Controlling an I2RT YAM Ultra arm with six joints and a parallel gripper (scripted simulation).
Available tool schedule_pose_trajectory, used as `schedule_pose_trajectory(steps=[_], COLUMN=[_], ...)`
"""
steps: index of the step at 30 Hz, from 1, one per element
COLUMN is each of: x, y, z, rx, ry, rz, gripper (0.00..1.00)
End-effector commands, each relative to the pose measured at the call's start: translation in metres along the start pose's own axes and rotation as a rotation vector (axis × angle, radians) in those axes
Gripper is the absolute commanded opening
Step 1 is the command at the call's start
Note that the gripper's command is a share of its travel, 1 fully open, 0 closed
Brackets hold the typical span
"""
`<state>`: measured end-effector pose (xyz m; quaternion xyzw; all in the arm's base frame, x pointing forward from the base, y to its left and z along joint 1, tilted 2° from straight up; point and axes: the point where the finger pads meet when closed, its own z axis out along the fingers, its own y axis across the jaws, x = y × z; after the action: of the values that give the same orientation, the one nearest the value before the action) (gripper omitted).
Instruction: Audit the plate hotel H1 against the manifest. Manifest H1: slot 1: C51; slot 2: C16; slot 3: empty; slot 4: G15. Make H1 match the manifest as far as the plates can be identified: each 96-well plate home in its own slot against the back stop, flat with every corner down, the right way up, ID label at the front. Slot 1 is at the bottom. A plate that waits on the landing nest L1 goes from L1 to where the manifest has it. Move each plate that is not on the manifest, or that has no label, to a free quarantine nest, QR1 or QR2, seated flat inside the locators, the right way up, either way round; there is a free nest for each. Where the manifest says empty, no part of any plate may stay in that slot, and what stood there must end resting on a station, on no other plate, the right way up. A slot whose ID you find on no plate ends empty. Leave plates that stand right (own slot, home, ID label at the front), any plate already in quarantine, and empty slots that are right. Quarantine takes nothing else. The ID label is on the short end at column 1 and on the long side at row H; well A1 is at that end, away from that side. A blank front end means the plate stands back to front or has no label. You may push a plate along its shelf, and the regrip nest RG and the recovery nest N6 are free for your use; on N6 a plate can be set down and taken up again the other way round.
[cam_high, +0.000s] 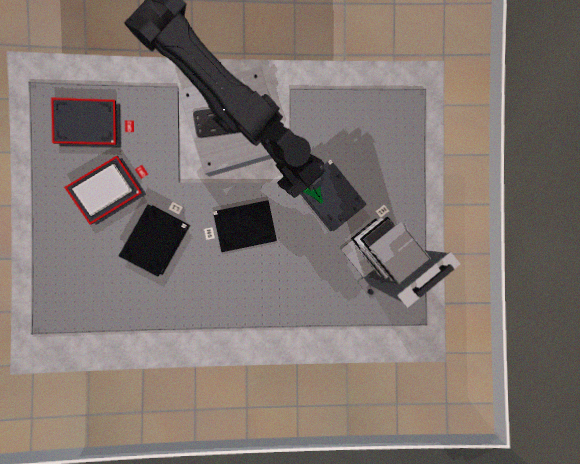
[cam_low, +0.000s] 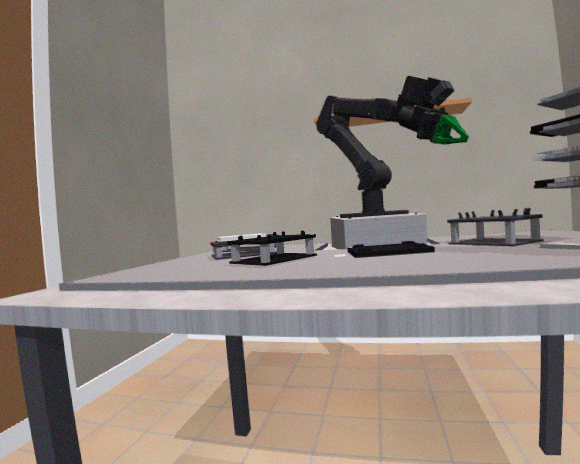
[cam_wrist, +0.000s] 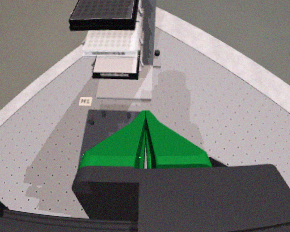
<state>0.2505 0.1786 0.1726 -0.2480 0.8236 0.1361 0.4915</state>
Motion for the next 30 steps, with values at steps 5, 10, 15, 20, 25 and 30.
schedule_pose_trajectory(steps=[5, 10, 15, 20, 25, 30], x=[-0.008, -0.008, -0.008, -0.009, -0.009, -0.009], y=[0.015, 0.025, 0.042, 0.059, 0.063, 0.063], z=[-0.001, -0.001, -0.001, -0.001, -0.001, -0.001], rx=[0.04, 0.04, 0.039, 0.039, 0.039, 0.039], ry=[-0.027, -0.026, -0.026, -0.026, -0.026, -0.026], rz=[0.028, 0.029, 0.03, 0.031, 0.031, 0.031], gripper=[0.0, 0.0, 0.0, 0.0, 0.0, 0.0])
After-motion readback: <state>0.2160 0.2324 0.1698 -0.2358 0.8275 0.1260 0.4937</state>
